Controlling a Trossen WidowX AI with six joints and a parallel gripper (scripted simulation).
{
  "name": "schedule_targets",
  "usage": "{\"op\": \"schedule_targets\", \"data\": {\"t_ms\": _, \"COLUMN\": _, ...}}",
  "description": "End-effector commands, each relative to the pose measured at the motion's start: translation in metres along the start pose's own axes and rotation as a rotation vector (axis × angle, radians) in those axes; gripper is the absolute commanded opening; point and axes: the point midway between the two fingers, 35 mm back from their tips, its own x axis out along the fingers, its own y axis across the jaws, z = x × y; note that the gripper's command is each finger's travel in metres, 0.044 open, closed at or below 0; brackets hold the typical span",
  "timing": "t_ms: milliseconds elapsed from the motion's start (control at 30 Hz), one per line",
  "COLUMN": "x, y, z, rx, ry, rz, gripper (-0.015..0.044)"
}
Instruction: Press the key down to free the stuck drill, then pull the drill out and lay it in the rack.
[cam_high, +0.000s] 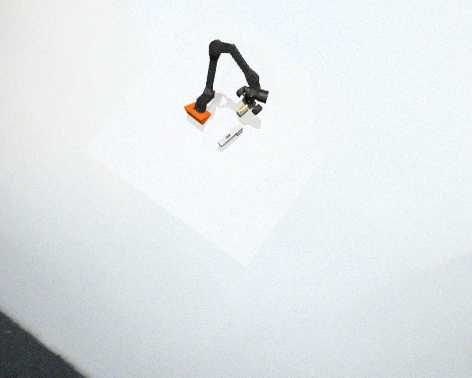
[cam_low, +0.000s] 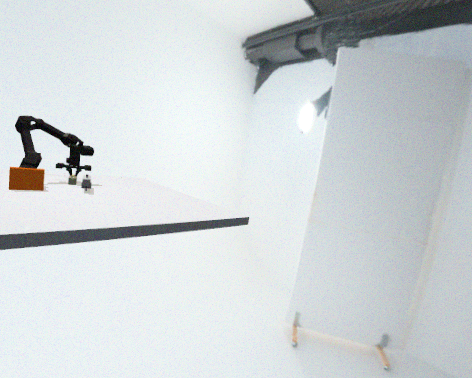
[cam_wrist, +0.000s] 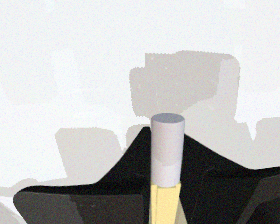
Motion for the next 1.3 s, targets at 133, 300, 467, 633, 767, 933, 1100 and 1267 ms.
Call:
{"op": "schedule_targets", "data": {"t_ms": 133, "x": 0.000, "y": 0.000, "z": 0.000, "rx": 0.000, "ry": 0.000, "rz": 0.000, "gripper": 0.0079}}
{"op": "schedule_targets", "data": {"t_ms": 300, "x": 0.000, "y": 0.000, "z": 0.000, "rx": 0.000, "ry": 0.000, "rz": 0.000, "gripper": 0.0210}}
{"op": "schedule_targets", "data": {"t_ms": 467, "x": 0.000, "y": 0.000, "z": 0.000, "rx": 0.000, "ry": 0.000, "rz": 0.000, "gripper": 0.0341}}
{"op": "schedule_targets", "data": {"t_ms": 633, "x": 0.000, "y": 0.000, "z": 0.000, "rx": 0.000, "ry": 0.000, "rz": 0.000, "gripper": 0.0440}}
{"op": "schedule_targets", "data": {"t_ms": 767, "x": -0.014, "y": 0.000, "z": 0.000, "rx": 0.006, "ry": 0.013, "rz": 0.006, "gripper": 0.0440}}
{"op": "schedule_targets", "data": {"t_ms": 933, "x": -0.033, "y": 0.002, "z": -0.002, "rx": 0.009, "ry": 0.020, "rz": 0.010, "gripper": 0.0440}}
{"op": "schedule_targets", "data": {"t_ms": 1100, "x": -0.050, "y": 0.001, "z": -0.002, "rx": 0.009, "ry": 0.021, "rz": 0.010, "gripper": 0.0440}}
{"op": "schedule_targets", "data": {"t_ms": 1267, "x": -0.066, "y": 0.000, "z": -0.001, "rx": 0.010, "ry": 0.021, "rz": 0.010, "gripper": 0.0440}}
